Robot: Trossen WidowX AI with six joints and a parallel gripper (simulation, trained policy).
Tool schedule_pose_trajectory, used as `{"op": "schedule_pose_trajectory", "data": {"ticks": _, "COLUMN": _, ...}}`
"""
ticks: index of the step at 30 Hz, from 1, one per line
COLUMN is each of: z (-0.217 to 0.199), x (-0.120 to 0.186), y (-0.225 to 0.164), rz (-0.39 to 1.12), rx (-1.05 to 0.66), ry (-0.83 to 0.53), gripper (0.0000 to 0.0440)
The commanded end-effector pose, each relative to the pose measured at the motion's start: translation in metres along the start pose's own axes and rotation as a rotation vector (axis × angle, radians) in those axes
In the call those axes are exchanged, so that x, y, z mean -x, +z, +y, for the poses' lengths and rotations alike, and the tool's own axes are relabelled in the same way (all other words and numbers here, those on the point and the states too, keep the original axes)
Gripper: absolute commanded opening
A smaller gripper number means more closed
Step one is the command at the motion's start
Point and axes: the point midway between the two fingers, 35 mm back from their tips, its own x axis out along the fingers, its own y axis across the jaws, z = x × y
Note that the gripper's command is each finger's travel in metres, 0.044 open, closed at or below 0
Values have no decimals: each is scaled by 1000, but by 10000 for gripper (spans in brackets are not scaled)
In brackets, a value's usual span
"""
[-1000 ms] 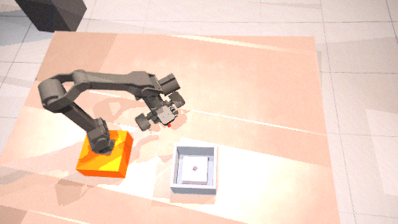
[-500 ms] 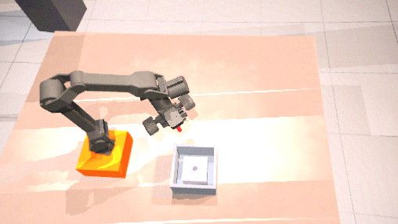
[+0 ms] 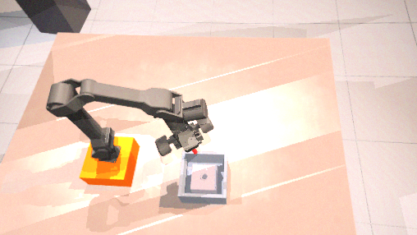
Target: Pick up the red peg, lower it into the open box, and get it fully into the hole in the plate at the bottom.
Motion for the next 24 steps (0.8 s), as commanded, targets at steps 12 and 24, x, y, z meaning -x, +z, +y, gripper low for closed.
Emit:
{"op": "schedule_pose_trajectory", "data": {"ticks": 12, "z": -3, "x": -26, "y": 47, "rz": 6, "rx": -79, "ry": -15, "gripper": 9}}
{"op": "schedule_pose_trajectory", "data": {"ticks": 24, "z": -7, "x": -64, "y": 57, "rz": 59, "rx": -96, "ry": -53, "gripper": 25}}
